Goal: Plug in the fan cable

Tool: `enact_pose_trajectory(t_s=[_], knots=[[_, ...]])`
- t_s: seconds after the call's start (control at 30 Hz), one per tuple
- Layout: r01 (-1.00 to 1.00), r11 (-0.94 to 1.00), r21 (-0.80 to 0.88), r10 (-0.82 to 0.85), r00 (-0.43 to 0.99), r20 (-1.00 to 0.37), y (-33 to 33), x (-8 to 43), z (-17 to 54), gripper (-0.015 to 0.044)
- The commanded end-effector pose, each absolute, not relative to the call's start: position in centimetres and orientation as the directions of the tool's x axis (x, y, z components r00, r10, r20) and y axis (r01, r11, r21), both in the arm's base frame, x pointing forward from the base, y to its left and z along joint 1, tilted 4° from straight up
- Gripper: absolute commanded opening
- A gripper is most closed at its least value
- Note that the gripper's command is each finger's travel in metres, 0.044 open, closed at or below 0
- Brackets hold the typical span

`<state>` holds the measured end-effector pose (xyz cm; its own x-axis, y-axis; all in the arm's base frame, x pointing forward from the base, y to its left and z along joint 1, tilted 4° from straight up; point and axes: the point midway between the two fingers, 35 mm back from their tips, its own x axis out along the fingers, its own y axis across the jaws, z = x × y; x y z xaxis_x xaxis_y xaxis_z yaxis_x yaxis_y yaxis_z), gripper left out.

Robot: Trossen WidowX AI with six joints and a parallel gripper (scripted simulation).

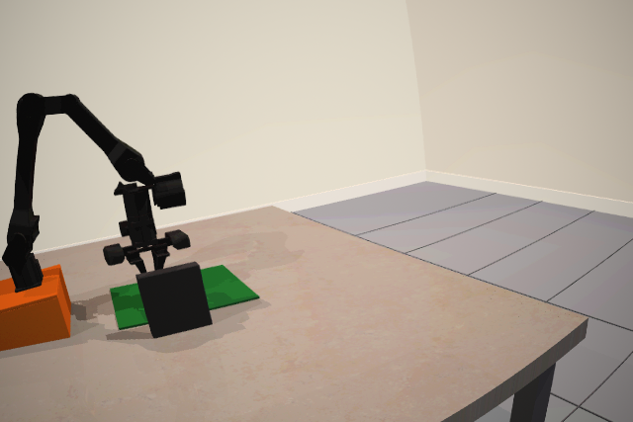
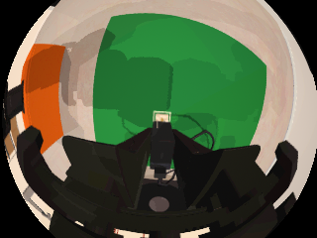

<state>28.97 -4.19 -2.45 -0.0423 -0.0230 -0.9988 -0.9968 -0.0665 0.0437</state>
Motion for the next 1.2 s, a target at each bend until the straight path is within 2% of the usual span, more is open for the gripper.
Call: enact_pose_trajectory(t_s=[0.0,1.17], knots=[[-0.997,-0.061,0.041,-0.026,-0.04,-0.999,-4.26,29.15,-2.43,0.0],[-0.997,-0.062,0.042,-0.026,-0.04,-0.999,-4.24,28.9,-2.96,0.0]])
